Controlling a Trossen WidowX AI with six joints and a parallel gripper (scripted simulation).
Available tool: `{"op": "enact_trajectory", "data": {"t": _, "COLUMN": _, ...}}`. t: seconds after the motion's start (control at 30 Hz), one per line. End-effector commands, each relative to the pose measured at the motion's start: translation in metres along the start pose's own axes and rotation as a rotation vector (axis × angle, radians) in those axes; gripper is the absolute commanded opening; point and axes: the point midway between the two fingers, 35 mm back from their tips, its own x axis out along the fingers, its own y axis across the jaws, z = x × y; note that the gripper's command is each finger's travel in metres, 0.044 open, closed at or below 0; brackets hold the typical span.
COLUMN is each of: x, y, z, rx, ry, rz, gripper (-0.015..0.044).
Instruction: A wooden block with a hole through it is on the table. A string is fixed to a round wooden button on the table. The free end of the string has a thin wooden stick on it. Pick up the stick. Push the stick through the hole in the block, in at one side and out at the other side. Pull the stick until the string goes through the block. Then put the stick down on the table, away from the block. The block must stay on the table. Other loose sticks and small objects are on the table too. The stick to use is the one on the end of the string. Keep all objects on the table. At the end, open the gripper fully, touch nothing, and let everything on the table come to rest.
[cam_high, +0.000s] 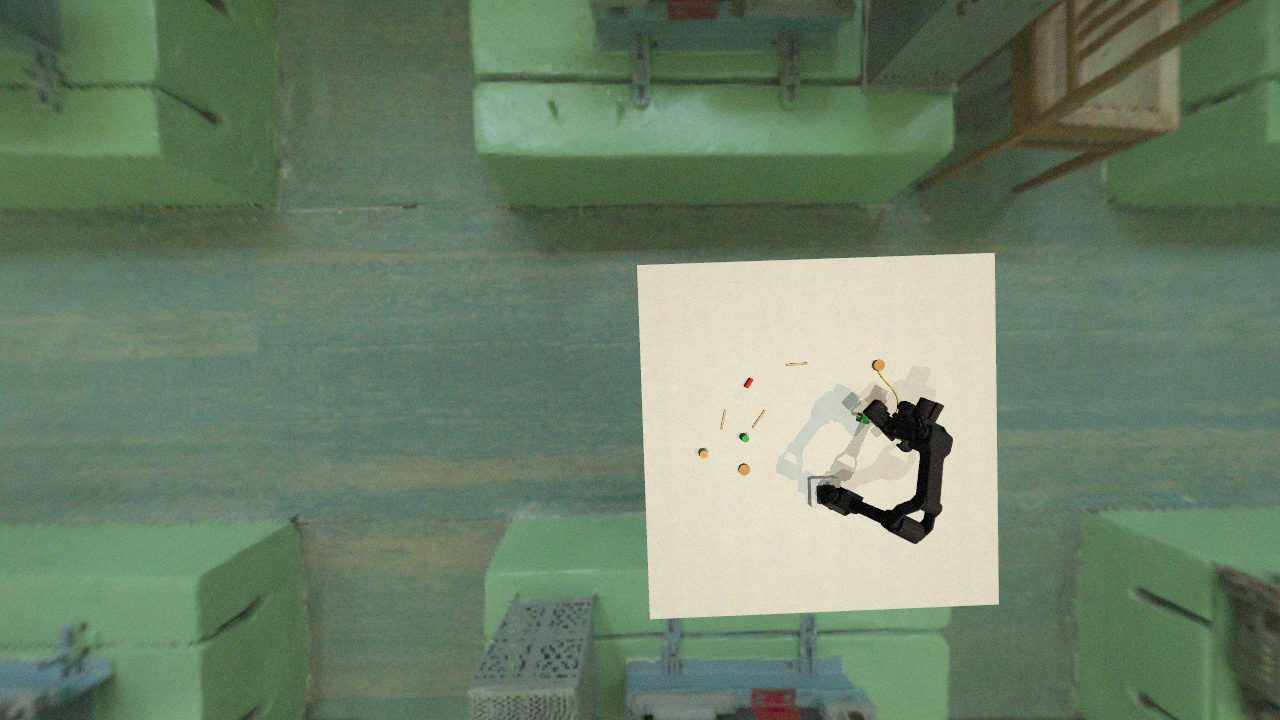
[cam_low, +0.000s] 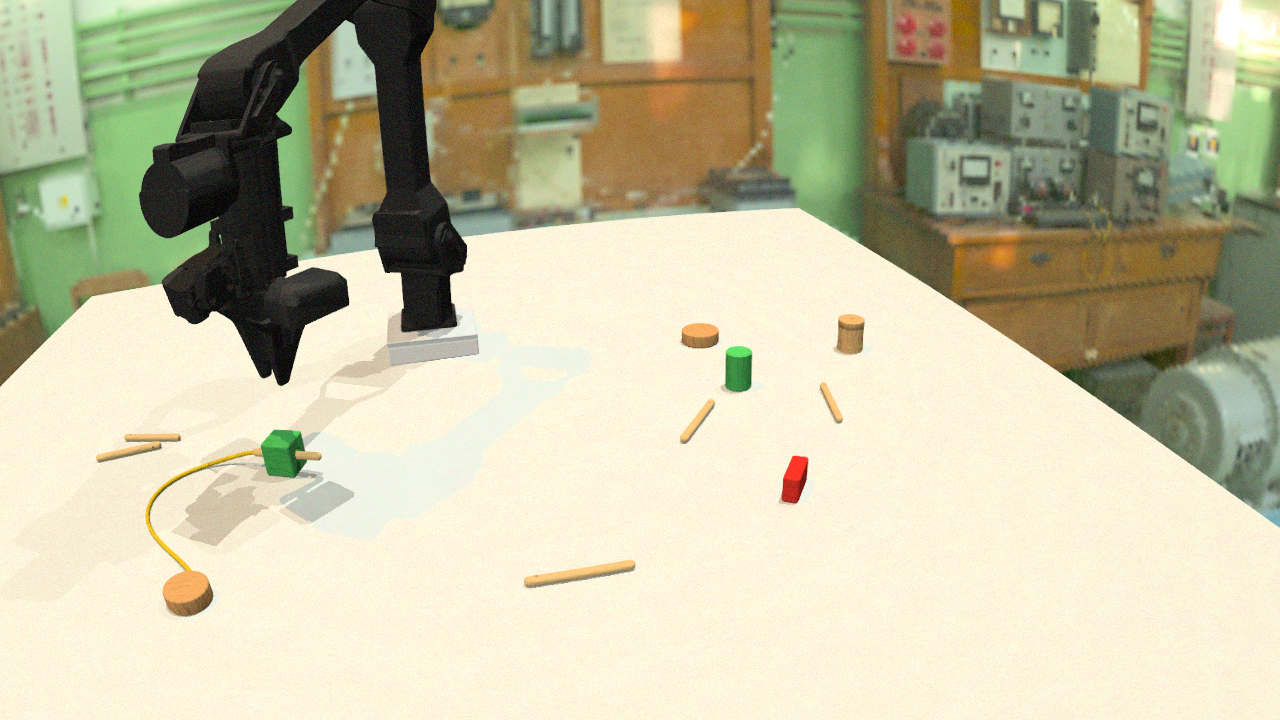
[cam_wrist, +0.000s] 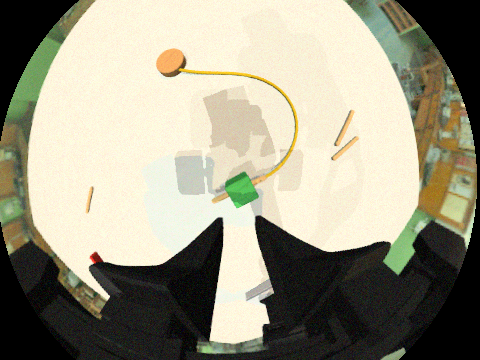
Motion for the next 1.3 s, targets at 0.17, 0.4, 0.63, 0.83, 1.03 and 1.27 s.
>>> {"op": "enact_trajectory", "data": {"t": 0.17, "x": 0.0, "y": 0.016, "z": -0.01, "rx": 1.048, "ry": 0.008, "rz": 0.008, "gripper": 0.0122}}
{"op": "enact_trajectory", "data": {"t": 0.4, "x": 0.0, "y": 0.017, "z": -0.01, "rx": 1.139, "ry": 0.009, "rz": 0.007, "gripper": 0.0122}}
{"op": "enact_trajectory", "data": {"t": 0.63, "x": 0.0, "y": 0.017, "z": -0.01, "rx": 1.139, "ry": 0.009, "rz": 0.007, "gripper": 0.0122}}
{"op": "enact_trajectory", "data": {"t": 0.83, "x": 0.0, "y": 0.017, "z": -0.01, "rx": 1.139, "ry": 0.009, "rz": 0.007, "gripper": 0.0122}}
{"op": "enact_trajectory", "data": {"t": 1.03, "x": 0.004, "y": 0.018, "z": -0.01, "rx": 1.139, "ry": 0.009, "rz": 0.007, "gripper": 0.0122}}
{"op": "enact_trajectory", "data": {"t": 1.27, "x": 0.016, "y": 0.018, "z": -0.008, "rx": 1.139, "ry": 0.008, "rz": 0.008, "gripper": 0.0122}}
